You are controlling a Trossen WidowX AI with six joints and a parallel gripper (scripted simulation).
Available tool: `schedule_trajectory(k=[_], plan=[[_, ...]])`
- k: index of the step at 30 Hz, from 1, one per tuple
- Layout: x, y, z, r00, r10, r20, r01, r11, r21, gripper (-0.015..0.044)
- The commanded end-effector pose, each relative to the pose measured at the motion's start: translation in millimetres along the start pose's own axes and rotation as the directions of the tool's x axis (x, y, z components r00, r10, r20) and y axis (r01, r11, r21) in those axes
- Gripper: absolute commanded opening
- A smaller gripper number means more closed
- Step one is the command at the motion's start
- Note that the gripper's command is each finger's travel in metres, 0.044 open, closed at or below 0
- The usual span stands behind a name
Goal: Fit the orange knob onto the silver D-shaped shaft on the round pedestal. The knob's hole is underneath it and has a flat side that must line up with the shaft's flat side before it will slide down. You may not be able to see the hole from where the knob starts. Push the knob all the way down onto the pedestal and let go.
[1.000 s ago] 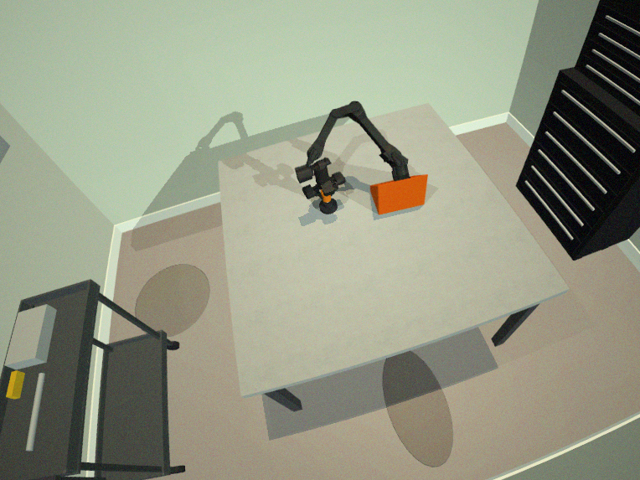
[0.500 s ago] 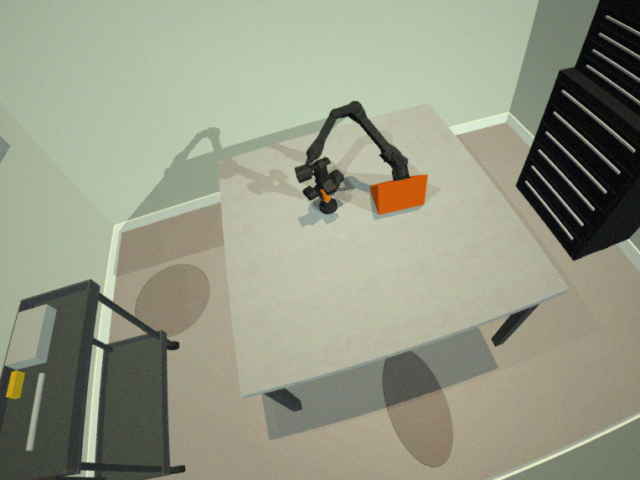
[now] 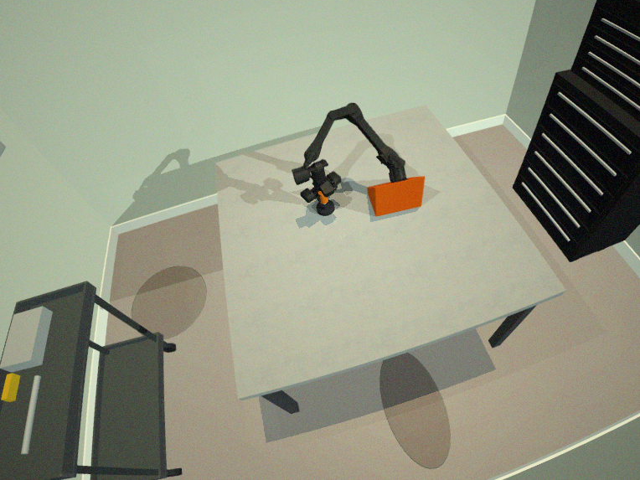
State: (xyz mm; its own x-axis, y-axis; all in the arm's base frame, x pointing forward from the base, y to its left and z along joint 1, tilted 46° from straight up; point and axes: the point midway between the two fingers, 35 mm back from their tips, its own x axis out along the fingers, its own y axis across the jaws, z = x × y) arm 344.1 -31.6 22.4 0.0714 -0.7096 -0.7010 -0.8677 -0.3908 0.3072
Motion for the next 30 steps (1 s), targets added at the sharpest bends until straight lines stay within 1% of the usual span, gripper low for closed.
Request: schedule_trajectory(k=[1, 14, 17, 21, 30], plan=[[0.6, 0.0, -0.9, 1.000, -0.001, -0.003, 0.001, 1.000, -0.003, 0.0000], [-4.4, -0.2, -1.3, 1.000, -0.001, -0.003, 0.001, 1.000, -0.003, 0.0000], [-4.5, -0.4, -1.3, 1.000, -0.001, -0.003, 0.001, 0.998, -0.056, 0.0000], [-4.2, -1.0, -1.0, 1.000, -0.001, -0.003, 0.000, 0.980, -0.201, 0.0000], [-0.8, -0.3, -0.3, 1.000, -0.001, -0.003, 0.000, 0.978, -0.211, 0.0000]])
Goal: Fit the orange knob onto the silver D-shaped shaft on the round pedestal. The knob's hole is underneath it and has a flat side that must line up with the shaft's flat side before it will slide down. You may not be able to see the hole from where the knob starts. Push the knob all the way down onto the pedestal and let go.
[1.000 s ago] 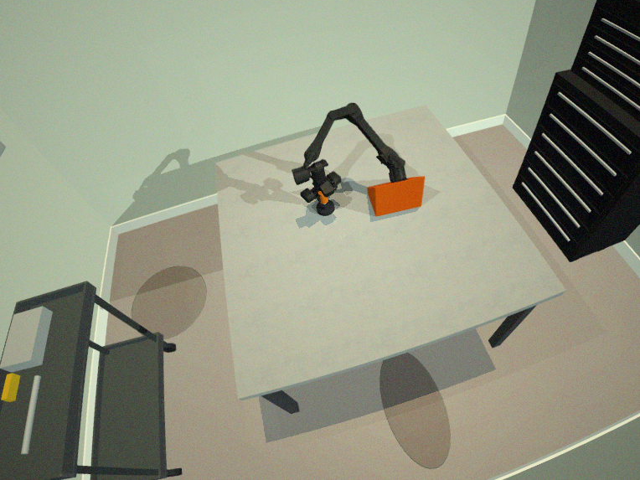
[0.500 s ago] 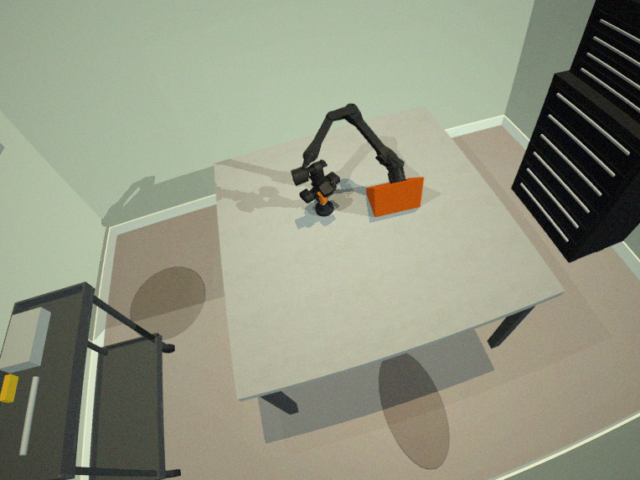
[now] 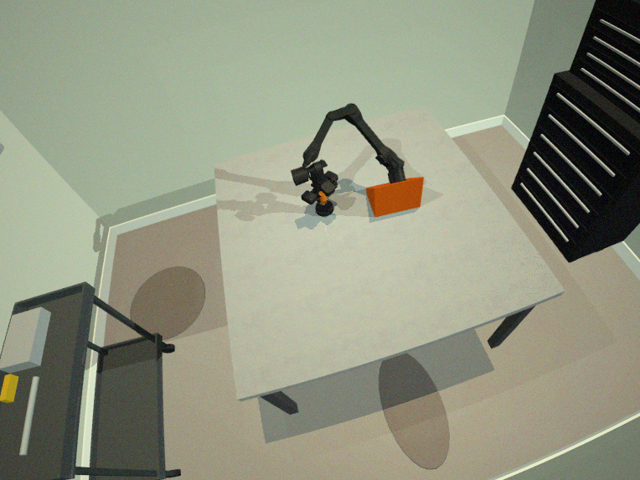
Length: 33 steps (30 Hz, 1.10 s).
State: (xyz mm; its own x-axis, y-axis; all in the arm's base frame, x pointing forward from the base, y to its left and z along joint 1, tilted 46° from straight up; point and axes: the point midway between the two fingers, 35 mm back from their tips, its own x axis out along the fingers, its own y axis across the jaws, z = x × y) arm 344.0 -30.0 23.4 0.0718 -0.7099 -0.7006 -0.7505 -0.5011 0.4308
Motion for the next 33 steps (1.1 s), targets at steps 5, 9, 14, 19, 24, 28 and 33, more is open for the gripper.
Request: schedule_trajectory(k=[5, 9, 14, 19, 24, 28, 33], plan=[[2.5, 0.5, -1.2, 1.000, 0.000, -0.003, 0.000, 1.000, -0.009, 0.0000], [2.0, 0.5, -1.3, 1.000, 0.000, -0.003, 0.000, 1.000, -0.009, 0.0000], [-1.1, 0.5, -1.2, 1.000, 0.000, -0.003, 0.000, 1.000, -0.009, 0.0000], [-2.6, 0.3, -1.6, 1.000, 0.000, -0.003, 0.000, 0.999, -0.035, 0.0000], [-2.2, -0.3, -1.2, 1.000, 0.000, -0.003, 0.000, 0.978, -0.207, 0.0000], [-0.7, 0.0, -0.4, 1.000, 0.000, -0.003, 0.000, 0.976, -0.217, 0.0000], [1.2, 0.2, -1.0, 1.000, 0.000, -0.003, 0.000, 0.976, -0.217, 0.0000]])
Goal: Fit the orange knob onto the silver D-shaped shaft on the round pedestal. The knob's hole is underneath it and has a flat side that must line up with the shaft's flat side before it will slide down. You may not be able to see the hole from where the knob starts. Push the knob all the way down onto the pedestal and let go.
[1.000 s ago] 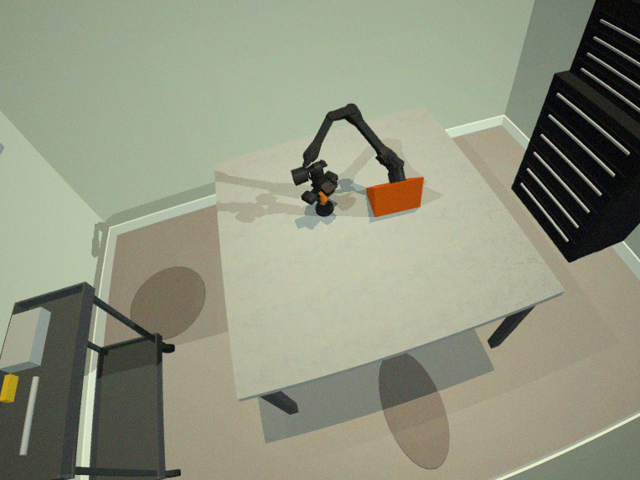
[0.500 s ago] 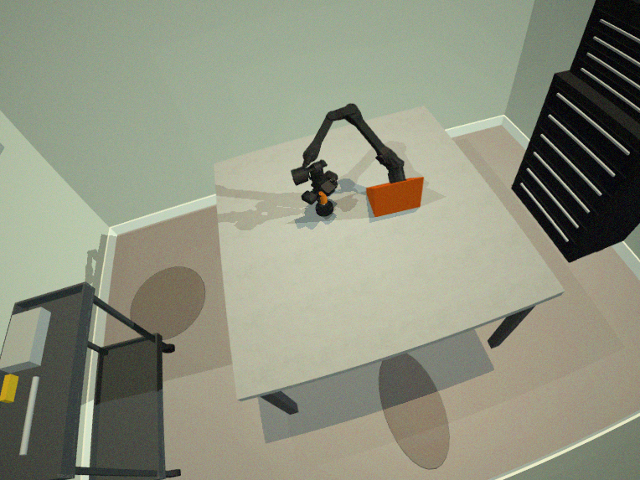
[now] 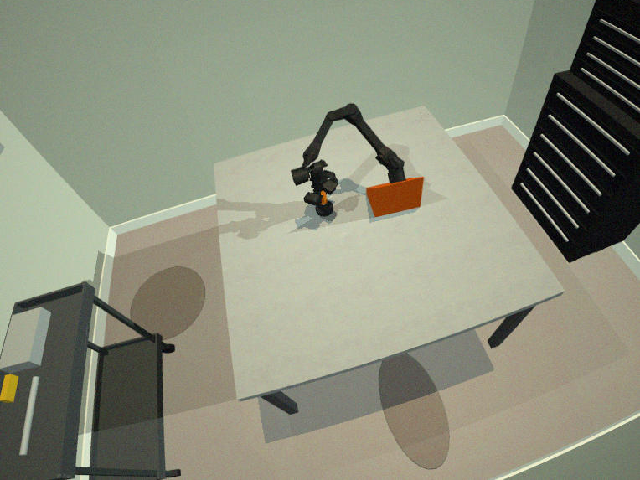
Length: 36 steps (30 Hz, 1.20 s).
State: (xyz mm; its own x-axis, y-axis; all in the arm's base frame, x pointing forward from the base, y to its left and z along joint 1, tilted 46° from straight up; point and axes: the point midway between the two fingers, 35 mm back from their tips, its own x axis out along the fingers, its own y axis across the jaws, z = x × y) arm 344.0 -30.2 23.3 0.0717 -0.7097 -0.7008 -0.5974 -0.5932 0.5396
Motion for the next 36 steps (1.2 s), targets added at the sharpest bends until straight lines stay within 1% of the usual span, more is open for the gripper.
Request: schedule_trajectory(k=[1, 16, 19, 23, 36], plan=[[1.2, 0.5, -1.0, 1.000, 0.001, -0.003, -0.001, 1.000, -0.009, 0.0000], [-2.8, 0.6, -1.3, 1.000, 0.000, -0.003, 0.000, 1.000, -0.009, 0.0000], [-2.9, 0.5, -1.4, 1.000, 0.000, -0.003, -0.001, 0.998, -0.063, 0.0000], [-2.5, 0.0, -1.2, 1.000, 0.000, -0.003, -0.001, 0.978, -0.207, 0.0000], [2.3, 0.8, -1.1, 1.000, 0.001, -0.003, -0.001, 0.976, -0.217, 0.0000]])
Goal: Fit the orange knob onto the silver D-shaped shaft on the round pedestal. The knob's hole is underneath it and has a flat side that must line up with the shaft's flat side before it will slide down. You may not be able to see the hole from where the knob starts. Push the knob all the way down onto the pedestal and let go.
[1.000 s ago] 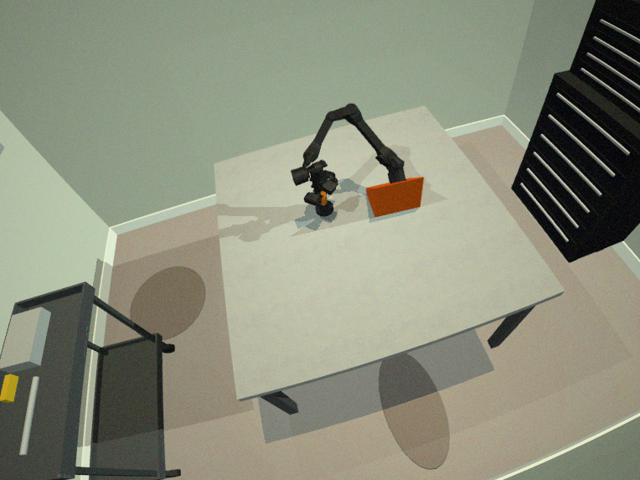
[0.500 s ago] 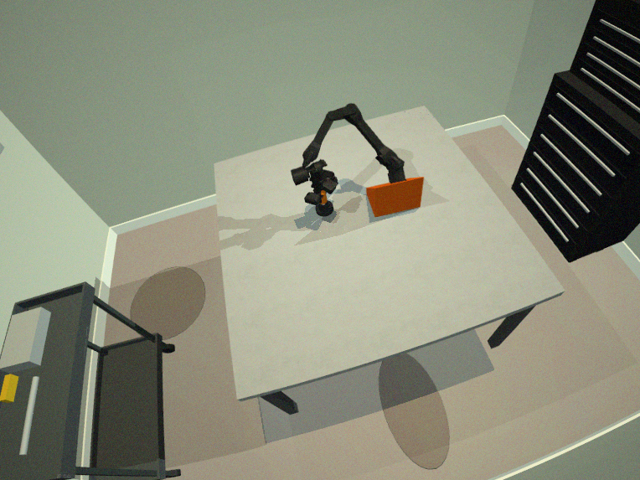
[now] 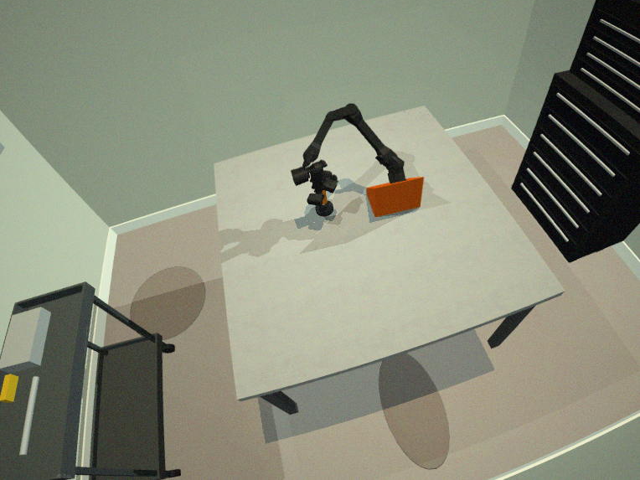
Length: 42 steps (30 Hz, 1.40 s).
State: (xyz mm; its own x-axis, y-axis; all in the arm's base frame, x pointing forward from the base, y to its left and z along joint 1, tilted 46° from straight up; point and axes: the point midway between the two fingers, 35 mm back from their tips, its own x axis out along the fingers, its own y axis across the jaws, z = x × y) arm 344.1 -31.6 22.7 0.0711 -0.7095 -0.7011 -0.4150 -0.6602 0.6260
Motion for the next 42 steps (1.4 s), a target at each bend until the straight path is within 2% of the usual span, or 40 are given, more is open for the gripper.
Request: schedule_trajectory(k=[1, 13, 20, 42], plan=[[1.2, 0.5, -0.7, 1.000, 0.001, -0.003, -0.001, 1.000, -0.005, 0.0000], [-4.2, 0.4, -1.1, 1.000, 0.001, -0.003, -0.001, 1.000, -0.014, 0.0000], [-3.3, -0.4, -0.6, 1.000, 0.001, -0.003, -0.002, 0.977, -0.213, 0.0000], [-3.2, 0.5, -0.5, 1.000, 0.001, -0.003, -0.002, 0.977, -0.213, 0.0000]])
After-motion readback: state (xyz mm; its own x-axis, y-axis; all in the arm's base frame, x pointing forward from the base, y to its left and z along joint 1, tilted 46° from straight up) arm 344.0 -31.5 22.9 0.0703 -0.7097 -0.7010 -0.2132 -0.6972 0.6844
